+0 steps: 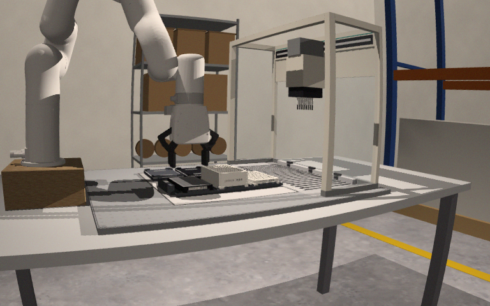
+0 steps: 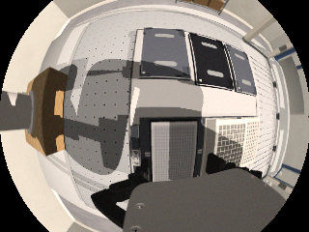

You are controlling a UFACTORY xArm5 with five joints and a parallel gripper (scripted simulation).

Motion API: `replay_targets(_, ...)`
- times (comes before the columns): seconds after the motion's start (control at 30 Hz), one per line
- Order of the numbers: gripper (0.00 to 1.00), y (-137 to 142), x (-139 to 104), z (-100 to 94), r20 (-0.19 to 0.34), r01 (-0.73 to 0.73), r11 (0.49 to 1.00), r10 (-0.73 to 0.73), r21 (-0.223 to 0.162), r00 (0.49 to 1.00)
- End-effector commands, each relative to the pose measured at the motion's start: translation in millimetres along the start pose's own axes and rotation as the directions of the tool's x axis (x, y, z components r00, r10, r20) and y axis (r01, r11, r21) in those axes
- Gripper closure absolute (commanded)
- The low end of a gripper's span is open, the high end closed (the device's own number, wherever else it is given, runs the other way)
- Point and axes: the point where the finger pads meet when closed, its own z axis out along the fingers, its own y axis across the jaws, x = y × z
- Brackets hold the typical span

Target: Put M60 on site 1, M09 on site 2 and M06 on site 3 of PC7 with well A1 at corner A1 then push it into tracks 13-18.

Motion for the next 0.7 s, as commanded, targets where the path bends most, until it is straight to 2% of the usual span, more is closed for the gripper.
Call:
replay_targets(0.0,0.00,1,0,-9.4,-0.012,0.000,1.000,0.000,-0.006,1.000)
replay_targets(0.67,0.00,1,-1,-36.2,-0.012,0.000,1.000,0.000,-0.006,1.000)
